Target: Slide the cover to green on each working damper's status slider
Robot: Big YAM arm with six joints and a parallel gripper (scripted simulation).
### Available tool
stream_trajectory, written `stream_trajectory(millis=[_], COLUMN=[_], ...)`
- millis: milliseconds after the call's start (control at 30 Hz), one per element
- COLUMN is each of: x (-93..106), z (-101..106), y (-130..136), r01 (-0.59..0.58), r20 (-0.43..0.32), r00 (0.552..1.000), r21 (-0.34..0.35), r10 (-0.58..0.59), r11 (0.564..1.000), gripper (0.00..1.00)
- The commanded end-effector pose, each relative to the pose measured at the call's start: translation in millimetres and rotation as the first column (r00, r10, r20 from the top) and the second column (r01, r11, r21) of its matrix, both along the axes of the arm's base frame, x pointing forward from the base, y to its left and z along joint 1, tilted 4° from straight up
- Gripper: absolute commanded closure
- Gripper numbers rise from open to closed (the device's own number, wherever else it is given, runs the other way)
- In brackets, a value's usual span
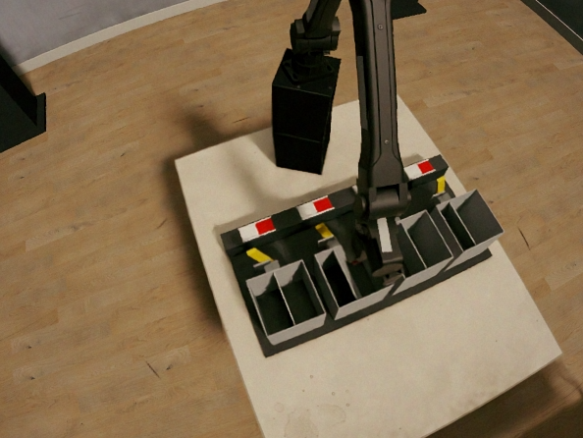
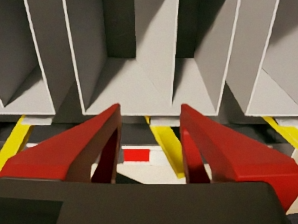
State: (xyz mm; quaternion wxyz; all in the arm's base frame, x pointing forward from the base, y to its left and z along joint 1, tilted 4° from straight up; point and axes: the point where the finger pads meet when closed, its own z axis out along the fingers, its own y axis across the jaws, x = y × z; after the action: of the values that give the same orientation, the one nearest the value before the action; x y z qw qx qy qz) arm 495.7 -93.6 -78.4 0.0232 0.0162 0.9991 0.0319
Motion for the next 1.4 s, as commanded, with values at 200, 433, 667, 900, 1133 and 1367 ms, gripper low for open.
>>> stream_trajectory(millis=[200,433,667,900,1133,1367], x=[15.4,15.4,5.1,-42.5,-120.0,-102.9], z=[12.7,12.7,8.7,-3.3,-39.4,-23.1], y=[-4.2,-4.2,-7.3,-26.3,-42.8,-54.3], r01=[0.011,0.011,0.011,-0.007,-0.004,-0.052], r20=[0.032,0.032,0.022,0.041,-0.012,0.072], r00=[0.999,0.999,1.0,0.999,1.0,0.997], r21=[-0.008,-0.008,-0.001,0.113,0.293,0.287], r10=[-0.011,-0.011,-0.011,0.002,0.008,0.033], r11=[1.0,1.0,1.0,0.994,0.956,0.957], gripper=[0.64,0.64,0.64,0.64,0.64,0.64])
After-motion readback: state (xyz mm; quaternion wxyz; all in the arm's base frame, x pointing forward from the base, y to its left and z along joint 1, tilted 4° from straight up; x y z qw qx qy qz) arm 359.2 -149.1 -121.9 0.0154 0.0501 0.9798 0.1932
